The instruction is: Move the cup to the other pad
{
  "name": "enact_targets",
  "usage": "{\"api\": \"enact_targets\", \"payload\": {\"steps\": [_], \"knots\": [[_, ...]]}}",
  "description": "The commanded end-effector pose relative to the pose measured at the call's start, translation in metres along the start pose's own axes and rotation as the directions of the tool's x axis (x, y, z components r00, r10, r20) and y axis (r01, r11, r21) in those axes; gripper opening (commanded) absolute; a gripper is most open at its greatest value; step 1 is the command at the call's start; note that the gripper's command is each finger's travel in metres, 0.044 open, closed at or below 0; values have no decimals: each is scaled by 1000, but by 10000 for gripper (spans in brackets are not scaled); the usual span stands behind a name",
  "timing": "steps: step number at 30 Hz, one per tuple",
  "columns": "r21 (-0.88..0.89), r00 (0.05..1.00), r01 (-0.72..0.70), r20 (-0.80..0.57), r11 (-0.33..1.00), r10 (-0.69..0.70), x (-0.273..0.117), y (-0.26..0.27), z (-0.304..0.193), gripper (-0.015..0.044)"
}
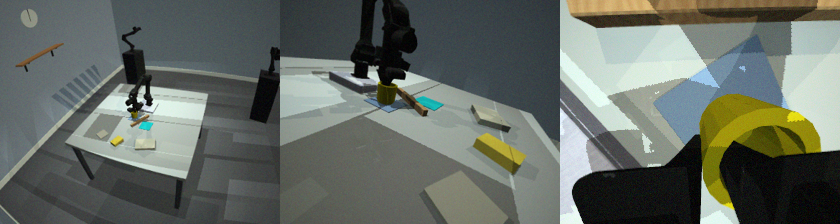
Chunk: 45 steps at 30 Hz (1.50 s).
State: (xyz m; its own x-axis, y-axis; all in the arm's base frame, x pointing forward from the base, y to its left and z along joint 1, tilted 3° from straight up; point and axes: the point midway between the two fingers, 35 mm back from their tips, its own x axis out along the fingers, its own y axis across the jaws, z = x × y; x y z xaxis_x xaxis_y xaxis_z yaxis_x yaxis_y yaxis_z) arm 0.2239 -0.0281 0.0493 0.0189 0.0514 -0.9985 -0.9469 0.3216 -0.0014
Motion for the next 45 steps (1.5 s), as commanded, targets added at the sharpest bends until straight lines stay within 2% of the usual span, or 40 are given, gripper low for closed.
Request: {"api": "enact_targets", "payload": {"steps": [1,15,45], "knots": [[0,1000,5,1,1000,-5,-9,-2,0,0],[3,1000,2,3,1000,-2,-51,1,-1,0],[5,1000,1,2,1000,-1,-47,1,13,0]]}}
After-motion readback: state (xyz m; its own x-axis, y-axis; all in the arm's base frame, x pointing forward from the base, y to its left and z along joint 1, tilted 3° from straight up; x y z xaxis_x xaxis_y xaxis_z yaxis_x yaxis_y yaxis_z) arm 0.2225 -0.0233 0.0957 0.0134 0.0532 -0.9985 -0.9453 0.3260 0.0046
